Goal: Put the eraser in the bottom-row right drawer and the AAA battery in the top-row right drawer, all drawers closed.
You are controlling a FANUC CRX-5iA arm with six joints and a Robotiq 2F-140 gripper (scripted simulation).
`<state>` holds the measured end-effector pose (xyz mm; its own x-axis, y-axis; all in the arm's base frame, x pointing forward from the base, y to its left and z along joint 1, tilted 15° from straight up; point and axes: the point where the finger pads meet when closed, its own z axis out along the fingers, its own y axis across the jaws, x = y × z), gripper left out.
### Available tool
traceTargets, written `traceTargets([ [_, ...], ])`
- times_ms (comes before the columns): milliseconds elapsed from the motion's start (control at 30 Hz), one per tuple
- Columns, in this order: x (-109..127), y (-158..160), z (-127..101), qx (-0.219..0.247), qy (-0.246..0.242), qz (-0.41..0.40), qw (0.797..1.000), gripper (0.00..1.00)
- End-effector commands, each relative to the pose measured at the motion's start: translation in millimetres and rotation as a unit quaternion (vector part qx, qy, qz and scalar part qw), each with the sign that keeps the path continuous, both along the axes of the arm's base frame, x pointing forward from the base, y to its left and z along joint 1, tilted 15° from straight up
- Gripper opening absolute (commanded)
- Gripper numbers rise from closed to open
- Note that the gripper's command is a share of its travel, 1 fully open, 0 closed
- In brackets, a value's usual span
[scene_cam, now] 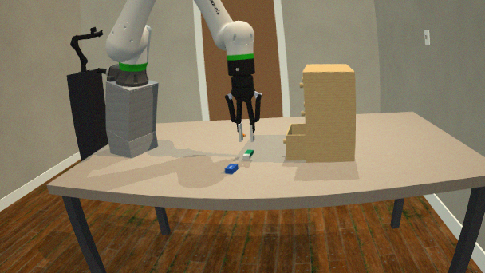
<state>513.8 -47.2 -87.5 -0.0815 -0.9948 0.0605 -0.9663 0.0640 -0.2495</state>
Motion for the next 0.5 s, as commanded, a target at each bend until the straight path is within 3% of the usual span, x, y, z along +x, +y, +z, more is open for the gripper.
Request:
traceTargets([
  [0, 3, -1, -10, 0.000, 0.000, 0.000, 1.000, 0.23],
  [467, 9, -2, -33, 0.000, 0.000, 0.000, 1.000, 0.23],
])
